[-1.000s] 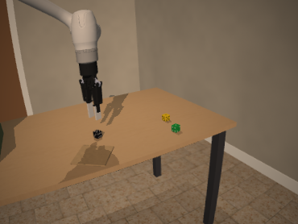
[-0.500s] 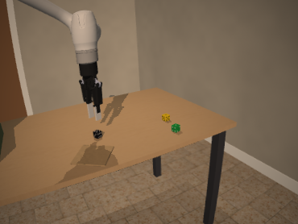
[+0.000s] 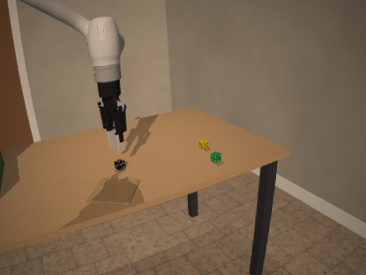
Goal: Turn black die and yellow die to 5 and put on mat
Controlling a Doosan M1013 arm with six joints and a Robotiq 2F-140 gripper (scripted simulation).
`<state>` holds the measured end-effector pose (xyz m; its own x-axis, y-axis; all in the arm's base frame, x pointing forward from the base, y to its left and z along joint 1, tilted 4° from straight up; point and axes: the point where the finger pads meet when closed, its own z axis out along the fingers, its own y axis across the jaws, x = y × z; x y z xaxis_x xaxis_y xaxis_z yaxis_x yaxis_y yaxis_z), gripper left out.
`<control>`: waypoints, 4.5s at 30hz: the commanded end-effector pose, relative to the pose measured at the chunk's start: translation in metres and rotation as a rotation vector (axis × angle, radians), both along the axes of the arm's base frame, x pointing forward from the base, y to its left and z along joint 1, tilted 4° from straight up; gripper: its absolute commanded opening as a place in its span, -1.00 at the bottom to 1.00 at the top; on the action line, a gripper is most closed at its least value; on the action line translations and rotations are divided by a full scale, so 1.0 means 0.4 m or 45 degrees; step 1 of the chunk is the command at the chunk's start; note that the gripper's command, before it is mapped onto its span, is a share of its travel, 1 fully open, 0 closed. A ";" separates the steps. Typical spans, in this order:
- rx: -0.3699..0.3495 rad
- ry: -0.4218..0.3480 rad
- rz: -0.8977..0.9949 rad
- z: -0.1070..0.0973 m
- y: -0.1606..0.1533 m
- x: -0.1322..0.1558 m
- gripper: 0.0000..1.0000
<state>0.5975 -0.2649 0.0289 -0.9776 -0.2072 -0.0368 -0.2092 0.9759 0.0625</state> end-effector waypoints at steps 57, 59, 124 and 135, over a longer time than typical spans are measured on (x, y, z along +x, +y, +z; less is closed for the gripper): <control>0.000 0.001 0.004 -0.100 0.006 0.001 -0.30; 0.000 0.001 0.004 -0.100 0.006 0.001 -0.30; 0.000 0.001 0.004 -0.099 0.015 0.004 -0.30; 0.000 0.001 0.004 -0.099 0.015 0.004 -0.30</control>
